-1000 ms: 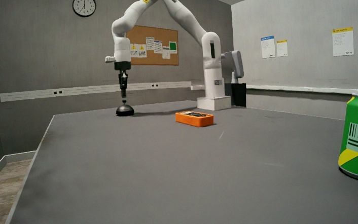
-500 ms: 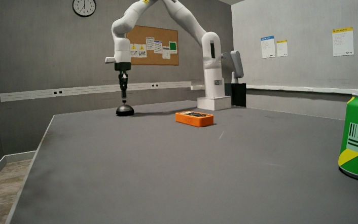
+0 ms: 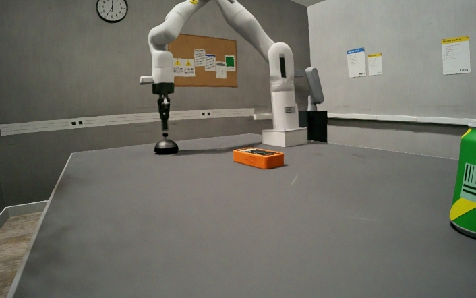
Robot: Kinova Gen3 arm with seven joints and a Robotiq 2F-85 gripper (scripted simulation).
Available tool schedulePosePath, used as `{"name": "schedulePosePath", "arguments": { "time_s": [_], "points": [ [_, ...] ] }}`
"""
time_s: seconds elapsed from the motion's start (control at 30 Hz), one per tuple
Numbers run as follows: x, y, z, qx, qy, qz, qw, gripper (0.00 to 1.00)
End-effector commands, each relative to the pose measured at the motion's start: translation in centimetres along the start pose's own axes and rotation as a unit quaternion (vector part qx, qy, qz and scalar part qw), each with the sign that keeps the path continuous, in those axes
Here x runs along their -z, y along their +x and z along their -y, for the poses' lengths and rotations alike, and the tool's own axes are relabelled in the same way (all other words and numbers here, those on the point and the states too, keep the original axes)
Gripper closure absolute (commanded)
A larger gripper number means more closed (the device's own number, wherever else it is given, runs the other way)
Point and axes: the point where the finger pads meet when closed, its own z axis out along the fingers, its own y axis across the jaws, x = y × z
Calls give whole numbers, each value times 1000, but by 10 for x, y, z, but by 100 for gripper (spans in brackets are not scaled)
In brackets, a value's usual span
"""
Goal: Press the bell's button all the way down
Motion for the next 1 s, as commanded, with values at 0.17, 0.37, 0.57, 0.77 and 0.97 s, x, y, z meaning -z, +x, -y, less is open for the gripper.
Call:
{"name": "schedulePosePath", "arguments": {
  "time_s": [0.17, 0.37, 0.57, 0.77, 0.97],
  "points": [
    [1, 1, 0, 0, 0, -1, 1000, 90],
    [1, 1, 0, 0, 0, -1, 1000, 90],
    [-1, 1, 0, 0, 0, -1, 1000, 90],
    [-6, 1, 0, 0, 0, -1, 1000, 90],
    [-9, 1, 0, 0, 0, -1, 1000, 90]
  ]
}}
